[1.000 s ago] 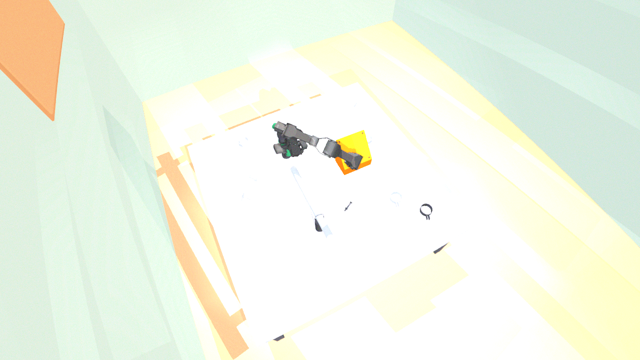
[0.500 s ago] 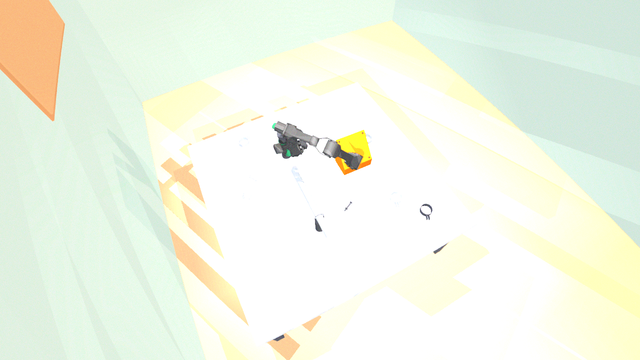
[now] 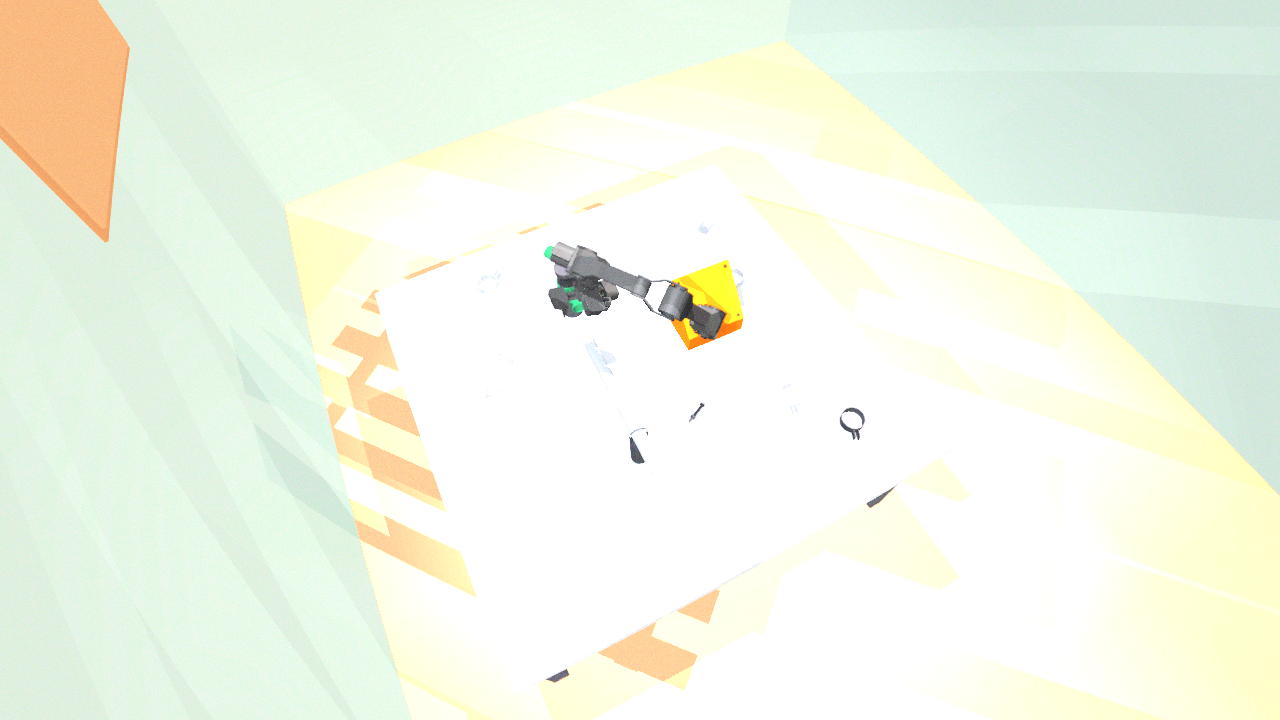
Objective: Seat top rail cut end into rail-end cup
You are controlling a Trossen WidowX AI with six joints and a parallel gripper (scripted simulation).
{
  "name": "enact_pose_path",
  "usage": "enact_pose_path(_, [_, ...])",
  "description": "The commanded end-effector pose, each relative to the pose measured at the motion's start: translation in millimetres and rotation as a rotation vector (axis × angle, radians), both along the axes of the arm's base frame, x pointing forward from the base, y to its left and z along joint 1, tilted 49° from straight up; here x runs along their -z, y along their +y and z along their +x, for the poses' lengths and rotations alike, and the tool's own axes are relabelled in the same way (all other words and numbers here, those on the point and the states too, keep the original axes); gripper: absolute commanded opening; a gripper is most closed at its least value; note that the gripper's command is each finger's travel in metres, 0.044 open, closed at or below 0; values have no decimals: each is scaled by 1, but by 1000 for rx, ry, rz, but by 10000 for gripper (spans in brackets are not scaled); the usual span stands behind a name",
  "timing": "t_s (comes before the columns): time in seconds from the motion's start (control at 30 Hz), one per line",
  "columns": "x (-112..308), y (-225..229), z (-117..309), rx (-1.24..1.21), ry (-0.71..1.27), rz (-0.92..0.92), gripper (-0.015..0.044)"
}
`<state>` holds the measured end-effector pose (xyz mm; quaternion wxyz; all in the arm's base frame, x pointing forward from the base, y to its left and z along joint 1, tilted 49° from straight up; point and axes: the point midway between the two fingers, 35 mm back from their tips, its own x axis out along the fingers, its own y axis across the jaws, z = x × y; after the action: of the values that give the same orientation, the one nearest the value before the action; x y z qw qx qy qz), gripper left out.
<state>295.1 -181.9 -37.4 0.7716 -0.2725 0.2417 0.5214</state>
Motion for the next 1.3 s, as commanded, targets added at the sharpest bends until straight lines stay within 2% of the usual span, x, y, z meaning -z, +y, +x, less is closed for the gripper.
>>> enact_pose_path(0.0, [-4, 0, 0, 43, 33, 21, 440])
enact_pose_path(0.43, [-116, 7, -7, 880, 646, 497, 440])
enact_pose_path(0.6, [-150, 15, -14, 1125, 851, 700, 440])
enact_pose_path(1.13, [-151, 16, -14, 1133, 859, 708, 440])
enact_pose_path(1.27, [-145, 22, -10, 1022, 798, 612, 440])
